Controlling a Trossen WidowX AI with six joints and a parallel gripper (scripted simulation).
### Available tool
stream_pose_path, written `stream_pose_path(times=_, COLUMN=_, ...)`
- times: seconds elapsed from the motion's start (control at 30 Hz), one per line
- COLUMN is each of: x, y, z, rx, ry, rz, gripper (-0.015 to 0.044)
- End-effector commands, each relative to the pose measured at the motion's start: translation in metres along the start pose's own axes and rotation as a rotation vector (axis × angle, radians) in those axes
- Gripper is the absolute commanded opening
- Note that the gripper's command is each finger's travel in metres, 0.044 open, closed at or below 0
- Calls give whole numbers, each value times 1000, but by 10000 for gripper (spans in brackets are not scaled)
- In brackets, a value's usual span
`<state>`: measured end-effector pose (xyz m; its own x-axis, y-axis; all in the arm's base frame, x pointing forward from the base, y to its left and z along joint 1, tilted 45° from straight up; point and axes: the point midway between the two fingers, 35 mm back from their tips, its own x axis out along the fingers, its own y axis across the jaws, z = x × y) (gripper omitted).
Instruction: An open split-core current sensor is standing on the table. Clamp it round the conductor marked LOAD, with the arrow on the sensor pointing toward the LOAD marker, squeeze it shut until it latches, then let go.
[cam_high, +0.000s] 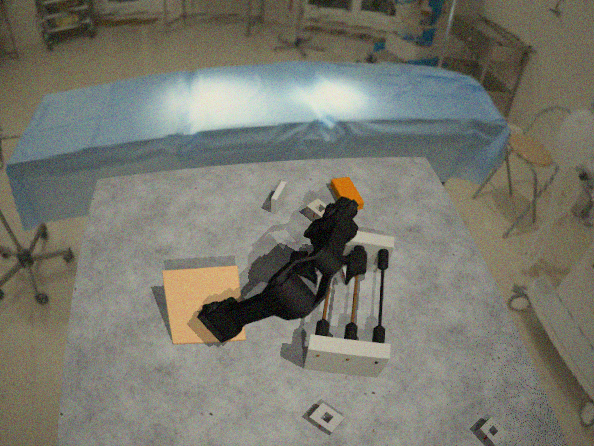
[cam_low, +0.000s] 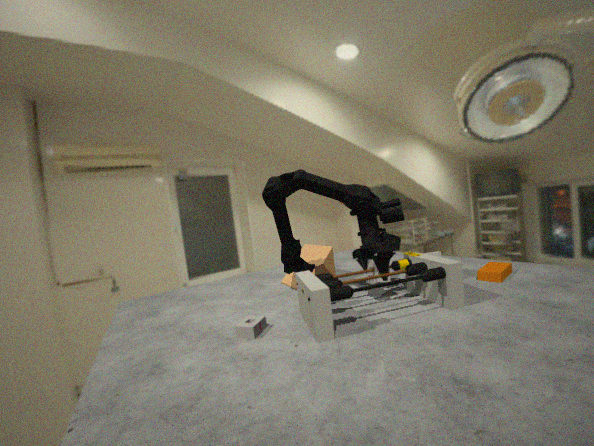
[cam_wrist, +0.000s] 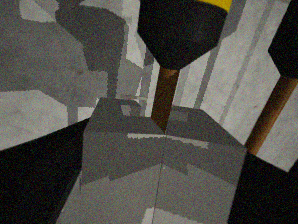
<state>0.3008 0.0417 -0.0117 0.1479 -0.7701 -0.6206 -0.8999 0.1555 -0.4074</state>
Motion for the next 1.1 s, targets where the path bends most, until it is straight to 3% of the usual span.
stream_pose_path(times=0.0, x=-6, y=-1, z=7, rx=5, ry=-23, rz=-18, gripper=0)
stream_pose_path(times=1.07, x=0, y=0, z=0, rx=0, ry=0, rz=0, gripper=0)
